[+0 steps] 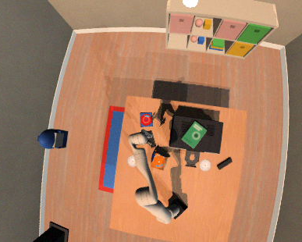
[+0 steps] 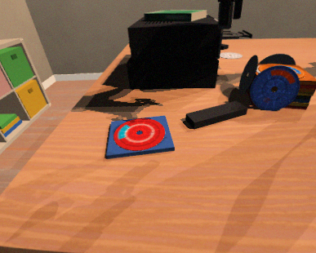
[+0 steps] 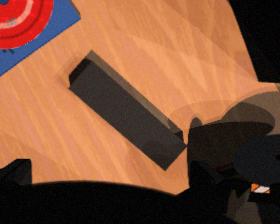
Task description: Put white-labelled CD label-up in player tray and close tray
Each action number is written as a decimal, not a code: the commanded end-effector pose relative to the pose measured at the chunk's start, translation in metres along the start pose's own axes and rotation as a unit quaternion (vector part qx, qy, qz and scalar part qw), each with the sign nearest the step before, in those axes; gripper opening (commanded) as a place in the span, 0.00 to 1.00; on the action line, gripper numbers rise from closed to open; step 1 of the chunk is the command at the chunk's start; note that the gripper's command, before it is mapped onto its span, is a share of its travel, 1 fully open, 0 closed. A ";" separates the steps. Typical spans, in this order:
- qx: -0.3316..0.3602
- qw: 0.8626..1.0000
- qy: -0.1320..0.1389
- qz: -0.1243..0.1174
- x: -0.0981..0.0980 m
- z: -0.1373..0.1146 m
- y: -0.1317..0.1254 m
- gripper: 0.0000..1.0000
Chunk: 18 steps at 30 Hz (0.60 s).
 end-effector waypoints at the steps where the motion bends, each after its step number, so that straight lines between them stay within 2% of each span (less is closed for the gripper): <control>1: -0.017 1.000 0.001 -0.003 -0.006 0.005 0.032 1.00; 7: -0.058 0.998 -0.008 -0.012 -0.003 0.025 0.072 1.00; 9: -0.058 0.998 -0.008 -0.012 -0.003 0.025 0.072 1.00; 13: -0.083 0.996 -0.010 -0.018 0.001 0.041 0.101 1.00; 18: -0.098 0.995 -0.010 -0.023 0.004 0.054 0.124 1.00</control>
Point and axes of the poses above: the point where the finger pads meet when closed, its own x axis out along the fingers, its own y axis across the jaws, z = x × y, the point moved 3 cm from there along -x, back along the fingers, and after that the axes turned 7 degrees about -x, right-handed, at the moved point
